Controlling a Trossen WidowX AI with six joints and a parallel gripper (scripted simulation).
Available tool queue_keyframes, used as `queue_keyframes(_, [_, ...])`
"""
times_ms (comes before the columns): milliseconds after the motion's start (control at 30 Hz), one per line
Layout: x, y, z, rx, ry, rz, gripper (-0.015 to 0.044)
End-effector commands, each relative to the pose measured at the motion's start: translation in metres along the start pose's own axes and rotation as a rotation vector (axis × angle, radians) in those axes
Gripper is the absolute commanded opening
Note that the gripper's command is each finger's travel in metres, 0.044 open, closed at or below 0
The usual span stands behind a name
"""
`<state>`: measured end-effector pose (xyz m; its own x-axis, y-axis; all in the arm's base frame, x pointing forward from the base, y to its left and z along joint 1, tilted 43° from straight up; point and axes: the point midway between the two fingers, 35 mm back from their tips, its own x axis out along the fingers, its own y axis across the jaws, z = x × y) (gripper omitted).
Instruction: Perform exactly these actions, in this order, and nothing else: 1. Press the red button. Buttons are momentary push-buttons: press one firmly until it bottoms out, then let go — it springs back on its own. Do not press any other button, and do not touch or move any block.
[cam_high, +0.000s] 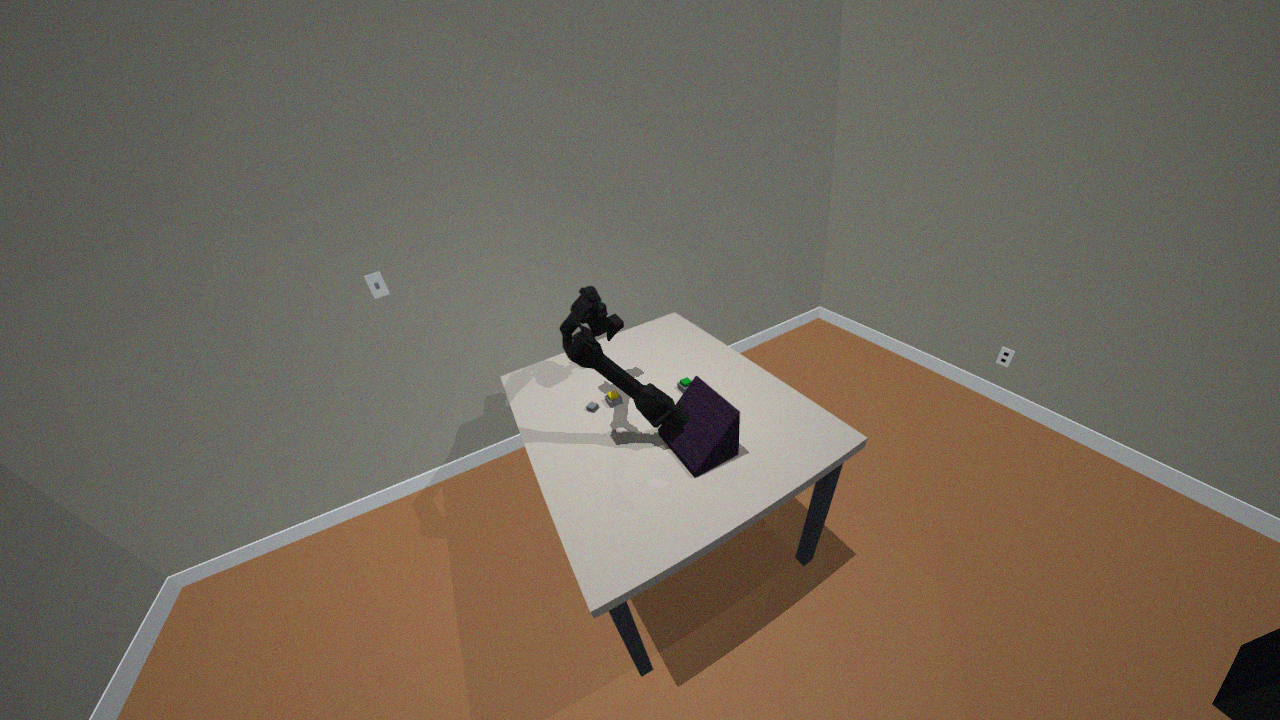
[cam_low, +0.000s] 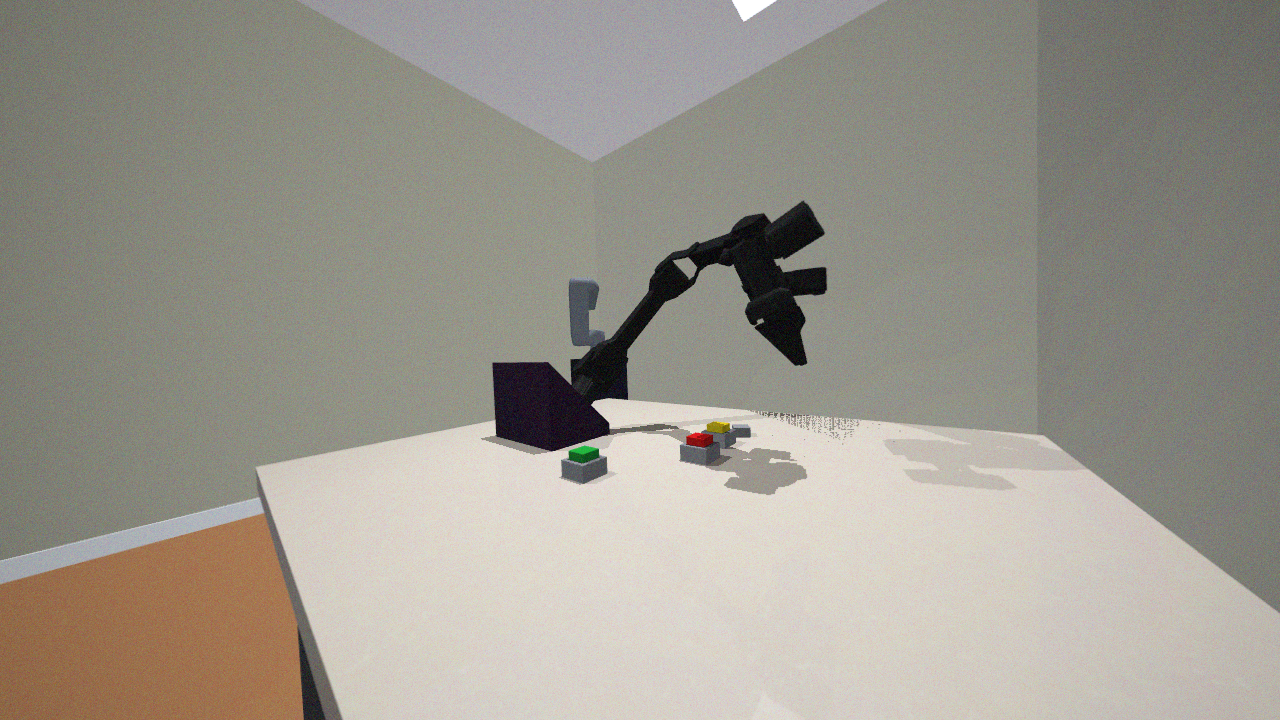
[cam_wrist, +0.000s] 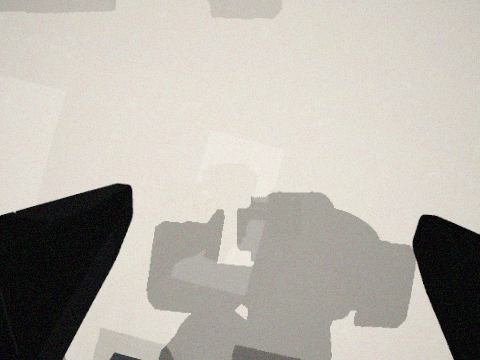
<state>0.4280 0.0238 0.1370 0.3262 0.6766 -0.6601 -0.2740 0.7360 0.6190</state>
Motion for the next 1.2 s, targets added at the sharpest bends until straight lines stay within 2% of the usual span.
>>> queue_keyframes(0, [-0.008,-0.029,-0.070,0.093,0.196,-0.026,0.0400])
queue_keyframes(167, [-0.028,-0.034,-0.138,0.174,0.394,0.023,0.0400])
queue_keyframes(467, [-0.029,-0.034,-0.140,0.176,0.399,0.026,0.0400])
queue_keyframes(533, [-0.019,-0.034,-0.143,0.176,0.399,0.025,0.0348])
queue_keyframes(667, [0.026,-0.030,-0.162,0.176,0.398,0.028,0.0242])
queue_keyframes(933, [0.028,-0.030,-0.163,0.176,0.398,0.028,0.0032])
queue_keyframes(1167, [0.028,-0.030,-0.163,0.176,0.398,0.028,0.0020])
